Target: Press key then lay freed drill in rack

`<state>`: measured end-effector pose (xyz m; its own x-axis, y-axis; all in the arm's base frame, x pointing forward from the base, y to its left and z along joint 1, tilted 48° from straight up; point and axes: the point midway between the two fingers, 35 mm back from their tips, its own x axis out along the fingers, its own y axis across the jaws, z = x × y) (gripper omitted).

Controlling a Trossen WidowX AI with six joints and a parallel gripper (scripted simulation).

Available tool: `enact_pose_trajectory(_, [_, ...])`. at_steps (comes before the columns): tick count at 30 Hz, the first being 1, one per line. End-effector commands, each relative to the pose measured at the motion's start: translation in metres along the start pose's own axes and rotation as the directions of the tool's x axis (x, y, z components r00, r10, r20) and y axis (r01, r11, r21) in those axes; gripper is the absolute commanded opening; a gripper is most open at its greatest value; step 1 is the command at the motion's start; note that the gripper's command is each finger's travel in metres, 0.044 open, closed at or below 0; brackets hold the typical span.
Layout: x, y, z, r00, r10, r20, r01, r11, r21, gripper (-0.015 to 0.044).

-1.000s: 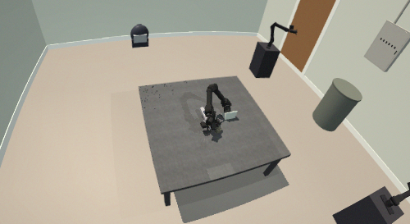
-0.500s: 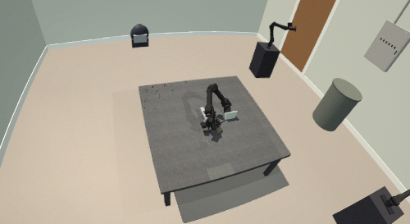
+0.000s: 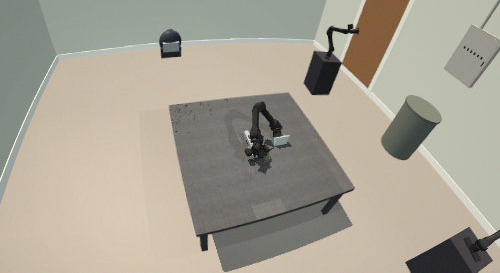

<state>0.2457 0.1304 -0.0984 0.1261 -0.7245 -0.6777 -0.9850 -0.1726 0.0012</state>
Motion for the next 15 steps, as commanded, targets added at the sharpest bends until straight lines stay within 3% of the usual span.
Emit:
enact_pose_trajectory(1, [-0.0017, 0.0008, 0.0001, 1.000, -0.001, -0.001, 0.001, 1.000, 0.000, 0.0000])
enact_pose_trajectory(15, [-0.0005, 0.0003, 0.0059, 1.000, -0.001, -0.001, 0.001, 1.000, 0.000, 0.0000])
